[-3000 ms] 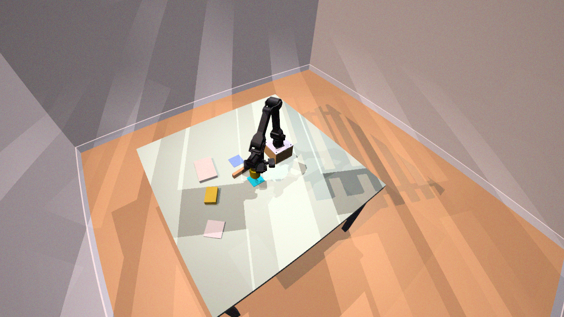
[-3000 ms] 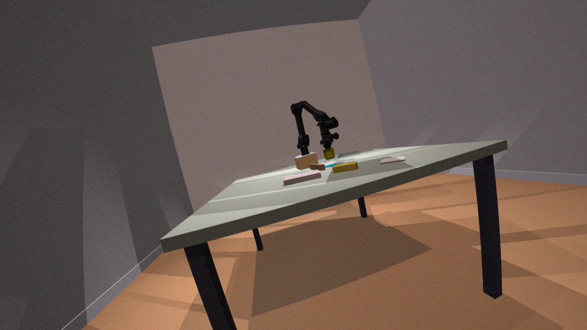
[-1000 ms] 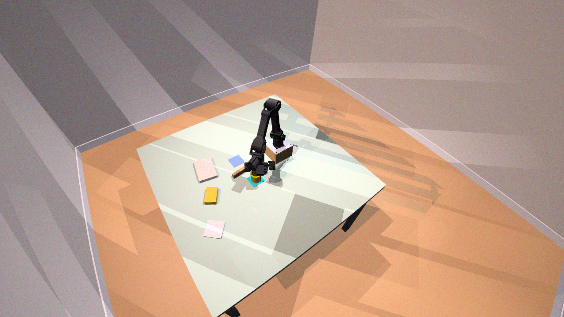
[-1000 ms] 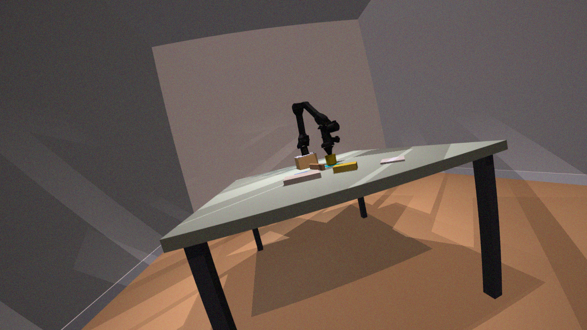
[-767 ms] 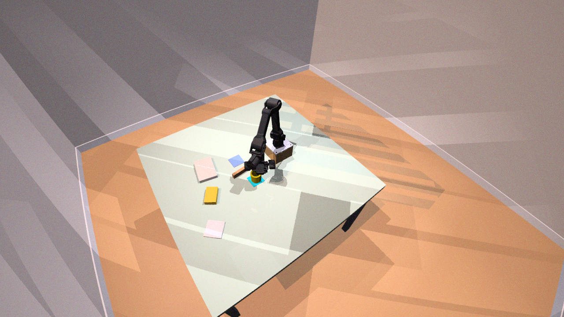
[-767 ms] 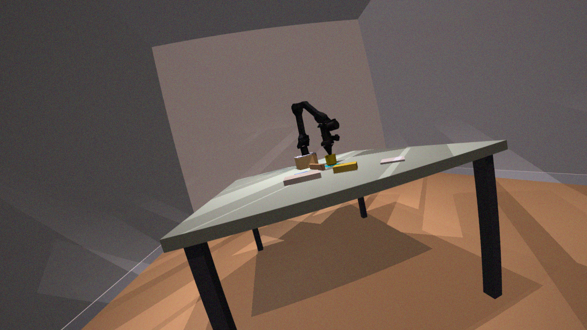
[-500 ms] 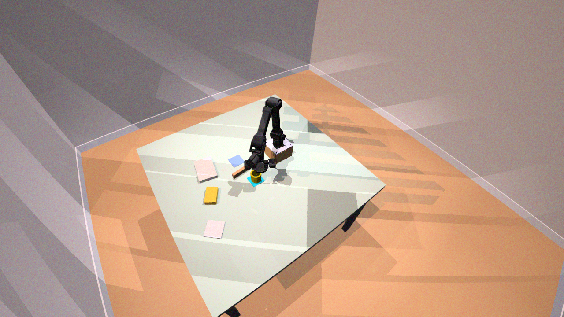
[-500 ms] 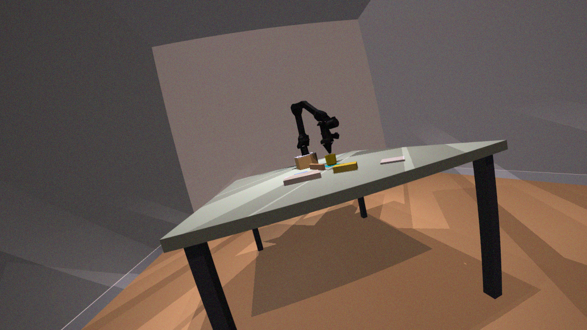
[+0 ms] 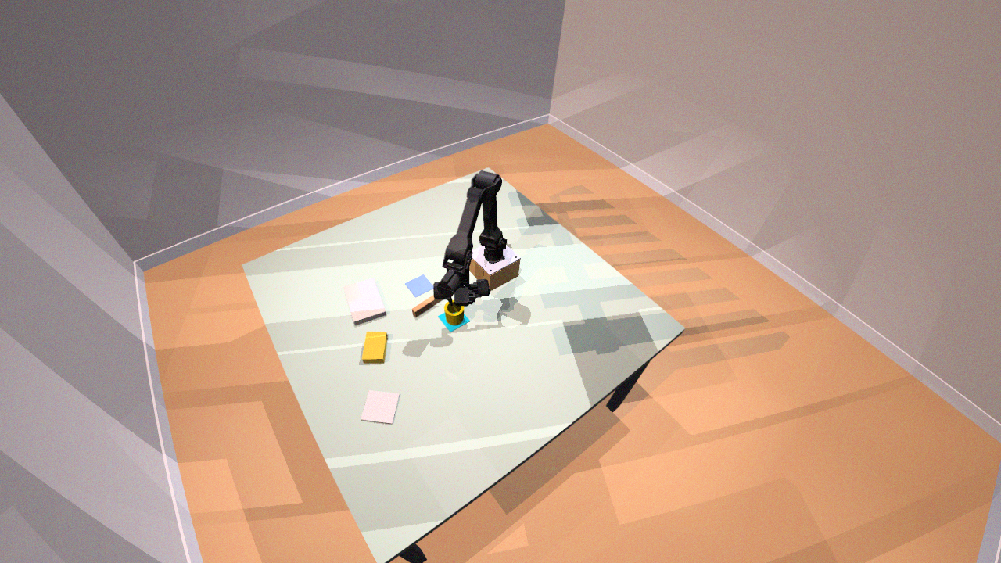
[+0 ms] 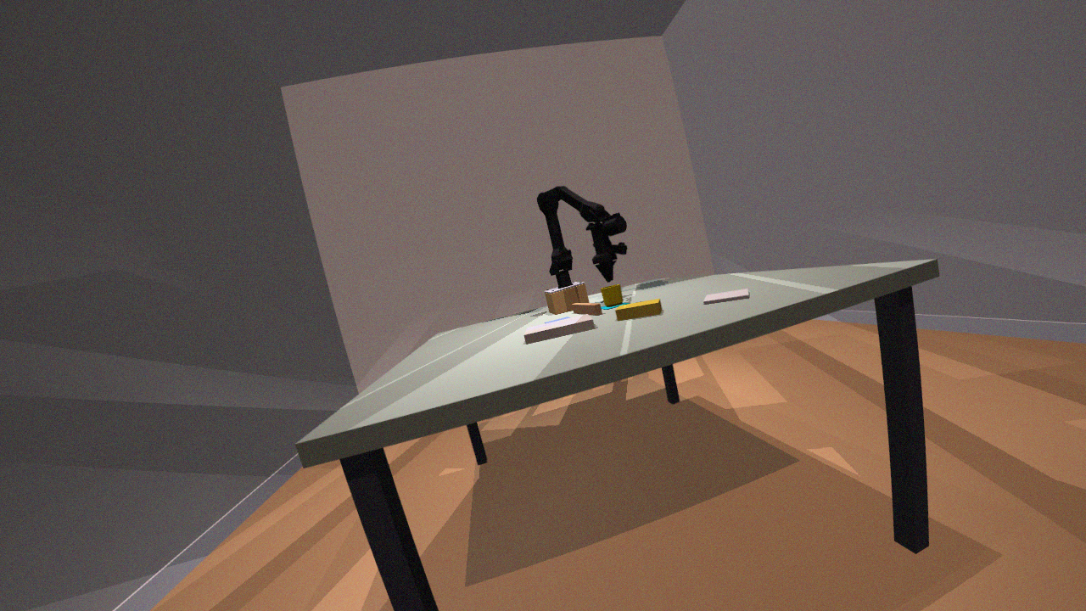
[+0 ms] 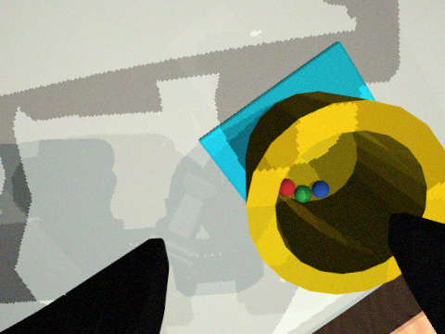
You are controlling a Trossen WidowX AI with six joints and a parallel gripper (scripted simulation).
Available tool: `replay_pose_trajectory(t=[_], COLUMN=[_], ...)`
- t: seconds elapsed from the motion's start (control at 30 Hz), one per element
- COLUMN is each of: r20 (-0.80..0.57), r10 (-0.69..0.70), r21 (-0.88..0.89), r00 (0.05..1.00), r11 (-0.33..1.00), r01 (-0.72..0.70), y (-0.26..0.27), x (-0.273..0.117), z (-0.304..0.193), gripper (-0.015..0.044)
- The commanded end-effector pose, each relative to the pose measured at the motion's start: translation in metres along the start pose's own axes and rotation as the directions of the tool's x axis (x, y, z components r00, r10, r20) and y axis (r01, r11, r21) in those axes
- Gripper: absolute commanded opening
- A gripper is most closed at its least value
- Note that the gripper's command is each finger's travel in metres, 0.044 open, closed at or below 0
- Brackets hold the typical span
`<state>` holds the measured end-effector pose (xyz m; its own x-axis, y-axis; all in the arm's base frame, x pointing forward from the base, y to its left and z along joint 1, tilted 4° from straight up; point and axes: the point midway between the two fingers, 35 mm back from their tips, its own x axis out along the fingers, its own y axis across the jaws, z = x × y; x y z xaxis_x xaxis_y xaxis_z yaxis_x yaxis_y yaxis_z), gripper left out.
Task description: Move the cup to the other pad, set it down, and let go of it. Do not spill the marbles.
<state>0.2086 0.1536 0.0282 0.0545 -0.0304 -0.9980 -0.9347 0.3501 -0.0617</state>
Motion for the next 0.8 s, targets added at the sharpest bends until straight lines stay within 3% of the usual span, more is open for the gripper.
replay_pose_trajectory(t=[0.0,0.07,0.53,0.77], r20=[0.000,0.000,-0.001,0.005], r10=[-0.001,-0.001,-0.003,-0.003], r21=[0.000,0.000,0.004,0.000], r00=[1.000,1.000,1.000,1.000], r11=[1.000,1.000,1.000,1.000], r01=[0.001,0.001,0.003,0.003], y=[0.000,0.000,0.000,0.000], x=[-0.002,-0.006,-0.061,-0.060], z=[0.000,0.001,0.002,0.003], gripper=[0.0409,0.0440,0.0440,0.0440])
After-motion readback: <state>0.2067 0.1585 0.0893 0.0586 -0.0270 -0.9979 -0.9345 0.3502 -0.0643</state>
